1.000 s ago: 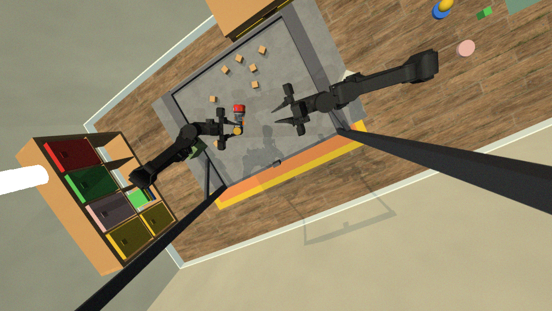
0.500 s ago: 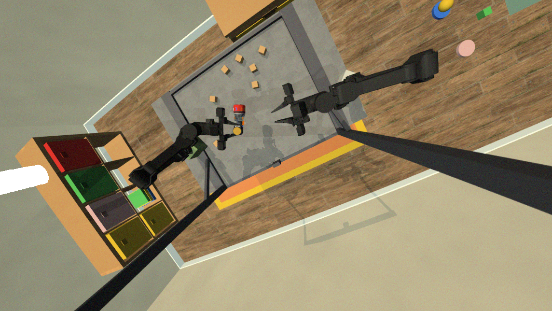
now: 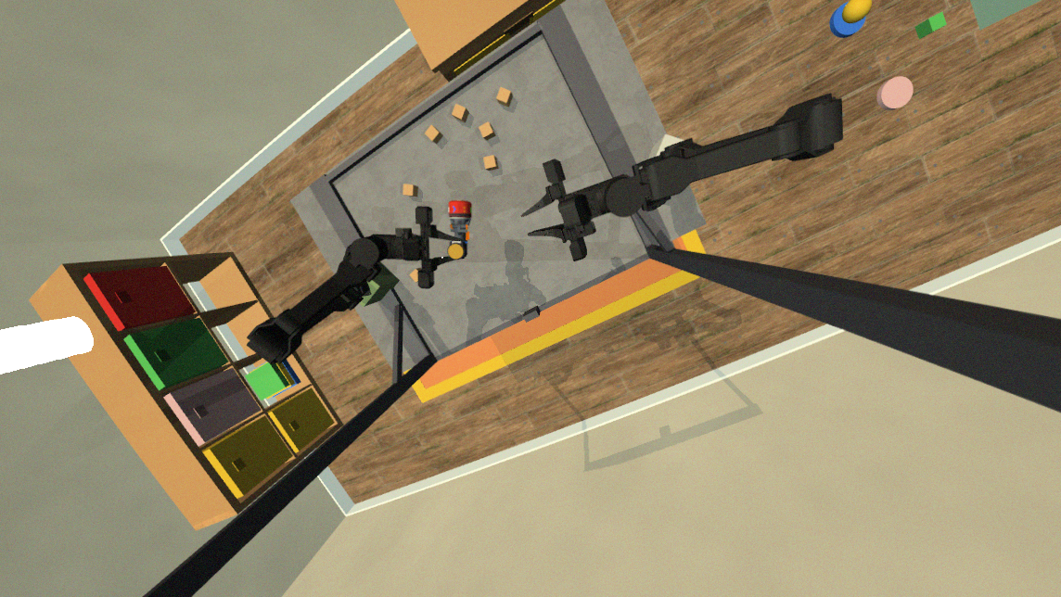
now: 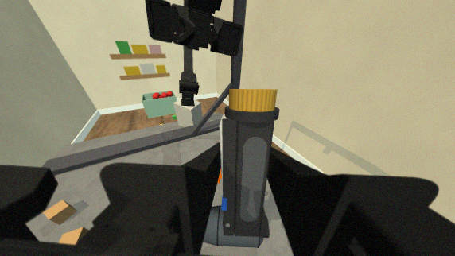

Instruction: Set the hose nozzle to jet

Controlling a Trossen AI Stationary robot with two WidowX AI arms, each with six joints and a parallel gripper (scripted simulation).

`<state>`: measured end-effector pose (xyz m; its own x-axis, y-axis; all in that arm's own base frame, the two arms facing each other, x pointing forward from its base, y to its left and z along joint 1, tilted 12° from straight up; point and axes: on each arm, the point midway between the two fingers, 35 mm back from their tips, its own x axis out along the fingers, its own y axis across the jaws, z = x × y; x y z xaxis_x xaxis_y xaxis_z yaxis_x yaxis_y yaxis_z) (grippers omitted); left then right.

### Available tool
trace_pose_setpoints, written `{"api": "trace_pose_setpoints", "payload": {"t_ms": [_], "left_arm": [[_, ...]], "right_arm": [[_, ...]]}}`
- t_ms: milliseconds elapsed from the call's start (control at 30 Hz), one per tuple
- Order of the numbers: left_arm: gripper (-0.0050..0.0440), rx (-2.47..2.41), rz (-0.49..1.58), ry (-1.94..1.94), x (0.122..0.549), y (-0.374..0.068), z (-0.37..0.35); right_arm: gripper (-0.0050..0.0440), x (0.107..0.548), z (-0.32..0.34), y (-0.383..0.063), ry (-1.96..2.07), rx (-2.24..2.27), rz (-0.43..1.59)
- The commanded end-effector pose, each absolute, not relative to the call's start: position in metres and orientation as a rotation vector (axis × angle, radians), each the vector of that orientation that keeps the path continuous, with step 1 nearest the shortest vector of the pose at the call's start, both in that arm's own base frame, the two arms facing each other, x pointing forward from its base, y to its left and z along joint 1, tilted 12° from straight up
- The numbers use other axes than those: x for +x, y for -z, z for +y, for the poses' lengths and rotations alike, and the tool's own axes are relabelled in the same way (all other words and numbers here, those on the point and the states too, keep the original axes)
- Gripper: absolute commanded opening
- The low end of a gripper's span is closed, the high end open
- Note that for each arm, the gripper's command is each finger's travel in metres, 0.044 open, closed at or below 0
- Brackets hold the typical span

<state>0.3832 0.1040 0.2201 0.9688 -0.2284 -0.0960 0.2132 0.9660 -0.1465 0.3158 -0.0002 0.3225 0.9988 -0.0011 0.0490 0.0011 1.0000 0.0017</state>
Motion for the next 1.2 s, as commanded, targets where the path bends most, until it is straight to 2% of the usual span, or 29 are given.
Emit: {"api": "trace_pose_setpoints", "payload": {"t_ms": [0,600,1067,1167], "left_arm": [[0.0167,-0.104,0.077,0.224,0.383,-0.235,0.104],[0.0167,-0.116,0.084,0.037,0.366,-0.212,0.085],[0.0167,-0.147,0.114,-0.240,0.342,-0.169,0.060],[0.0167,-0.145,0.109,-0.214,0.345,-0.174,0.061]], "right_arm": [[0.0172,0.314,-0.001,-0.329,0.004,0.000,-0.067],[0.0172,0.314,-0.001,-0.329,0.004,0.000,-0.067],[0.0172,0.314,-0.001,-0.329,0.004,0.000,-0.067],[0.0172,0.314,-0.001,-0.329,0.004,0.000,-0.067]]}}
